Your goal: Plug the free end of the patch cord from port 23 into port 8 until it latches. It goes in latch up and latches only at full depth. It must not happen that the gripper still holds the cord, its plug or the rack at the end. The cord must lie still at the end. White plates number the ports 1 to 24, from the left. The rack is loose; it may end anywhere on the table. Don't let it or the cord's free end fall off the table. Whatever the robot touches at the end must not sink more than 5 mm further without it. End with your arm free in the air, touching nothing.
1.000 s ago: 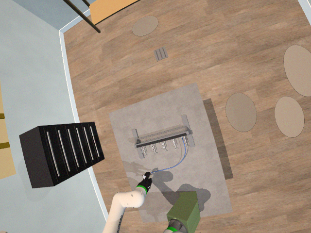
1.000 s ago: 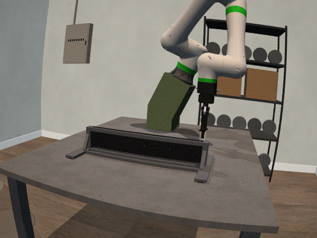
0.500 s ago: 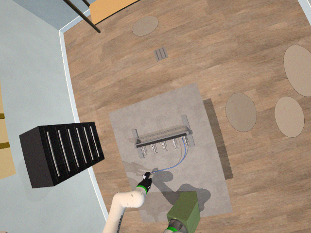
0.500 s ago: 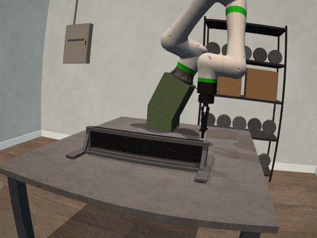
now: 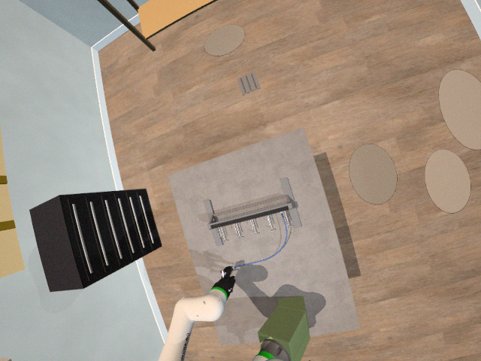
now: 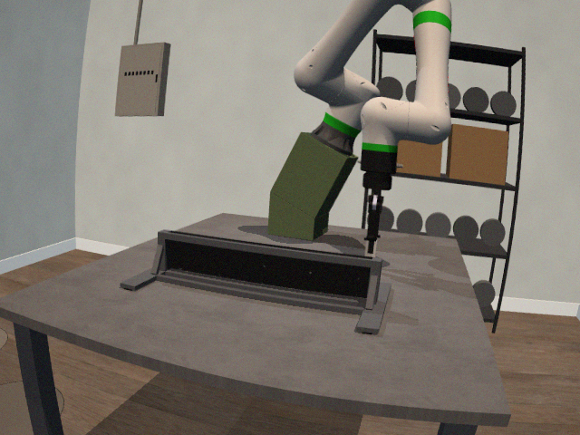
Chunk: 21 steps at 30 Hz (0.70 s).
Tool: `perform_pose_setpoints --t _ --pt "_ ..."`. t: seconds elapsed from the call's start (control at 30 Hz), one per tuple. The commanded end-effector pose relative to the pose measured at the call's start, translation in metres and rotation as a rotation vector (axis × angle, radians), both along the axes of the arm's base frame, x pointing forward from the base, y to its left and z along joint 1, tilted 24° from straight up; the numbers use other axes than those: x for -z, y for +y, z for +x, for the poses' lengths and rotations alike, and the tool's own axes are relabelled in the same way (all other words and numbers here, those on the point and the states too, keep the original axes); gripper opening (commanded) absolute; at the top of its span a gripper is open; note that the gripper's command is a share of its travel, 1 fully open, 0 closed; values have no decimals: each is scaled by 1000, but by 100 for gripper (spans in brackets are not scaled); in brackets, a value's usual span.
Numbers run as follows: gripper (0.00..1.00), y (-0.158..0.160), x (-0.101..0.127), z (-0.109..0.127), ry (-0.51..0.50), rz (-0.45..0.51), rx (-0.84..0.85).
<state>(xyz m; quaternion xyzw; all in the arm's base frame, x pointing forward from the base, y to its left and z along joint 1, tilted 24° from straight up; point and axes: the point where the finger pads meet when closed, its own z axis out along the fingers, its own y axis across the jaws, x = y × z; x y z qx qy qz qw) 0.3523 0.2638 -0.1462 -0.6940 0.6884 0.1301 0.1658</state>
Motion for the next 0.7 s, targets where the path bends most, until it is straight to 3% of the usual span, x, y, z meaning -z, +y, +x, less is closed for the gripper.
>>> perform_pose_setpoints --t 0.0,0.67 --pt "22 0 0 0 0 0 0" --pt "22 3 6 0 0 0 0"
